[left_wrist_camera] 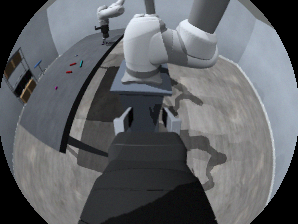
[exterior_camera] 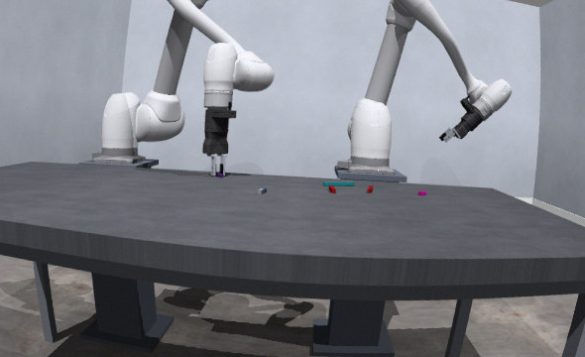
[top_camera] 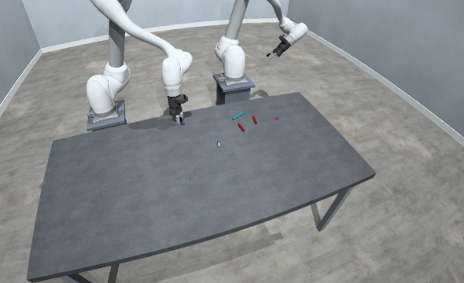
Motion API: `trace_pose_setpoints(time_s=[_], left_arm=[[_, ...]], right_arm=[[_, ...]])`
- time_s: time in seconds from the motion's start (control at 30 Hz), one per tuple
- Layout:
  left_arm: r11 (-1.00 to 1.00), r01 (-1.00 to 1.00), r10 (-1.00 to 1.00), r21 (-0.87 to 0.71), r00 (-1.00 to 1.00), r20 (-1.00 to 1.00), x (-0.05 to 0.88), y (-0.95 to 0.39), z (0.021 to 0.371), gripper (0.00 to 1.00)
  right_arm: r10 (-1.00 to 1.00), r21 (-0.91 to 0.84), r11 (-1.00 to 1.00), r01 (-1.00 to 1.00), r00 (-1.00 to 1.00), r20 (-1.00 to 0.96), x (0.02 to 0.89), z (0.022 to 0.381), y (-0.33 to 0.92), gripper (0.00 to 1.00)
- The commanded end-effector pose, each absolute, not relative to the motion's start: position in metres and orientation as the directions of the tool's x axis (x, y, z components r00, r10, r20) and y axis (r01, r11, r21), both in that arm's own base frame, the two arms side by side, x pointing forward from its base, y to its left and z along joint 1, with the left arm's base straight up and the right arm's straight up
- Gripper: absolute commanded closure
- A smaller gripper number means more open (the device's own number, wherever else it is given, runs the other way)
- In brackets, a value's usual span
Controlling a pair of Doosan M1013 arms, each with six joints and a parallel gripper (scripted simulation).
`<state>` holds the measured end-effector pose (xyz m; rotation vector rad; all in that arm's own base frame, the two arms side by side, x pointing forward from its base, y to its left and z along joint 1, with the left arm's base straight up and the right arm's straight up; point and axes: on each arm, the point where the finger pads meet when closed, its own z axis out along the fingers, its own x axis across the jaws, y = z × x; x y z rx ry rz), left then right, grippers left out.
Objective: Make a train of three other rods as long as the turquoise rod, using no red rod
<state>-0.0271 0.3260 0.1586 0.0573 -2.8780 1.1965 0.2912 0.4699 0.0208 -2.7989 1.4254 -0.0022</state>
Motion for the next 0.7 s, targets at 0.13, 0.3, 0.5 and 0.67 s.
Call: trace_pose_setpoints(time_s=[0.13,0.3,0.5,0.67], left_arm=[[0.707,-0.045,-0.026,-0.706,-0.999,0.038,-0.0296,0.3235,0.1588,0.0],[0.707,-0.045,-0.026,-0.706,-0.999,0.038,-0.0296,0.3235,0.1588,0.0],[0.707,-0.045,-0.026,-0.706,-0.999,0.038,-0.0296,0.3235,0.1588,0.0],[0.707,-0.045,-0.026,-0.706,-0.999,0.038,-0.0296,0.3235,0.1588,0.0]], right_arm=[[-0.811,0.0,-0.585,-0.811,0.585,-0.002,0.2881,0.0195,0.471,0.46],[-0.811,0.0,-0.585,-0.811,0.585,-0.002,0.2881,0.0195,0.471,0.76],[-0.811,0.0,-0.585,-0.811,0.585,-0.002,0.2881,0.0195,0.471,0.76],[-0.811,0.0,-0.585,-0.811,0.585,-0.002,0.2881,0.0195,0.471,0.76]])
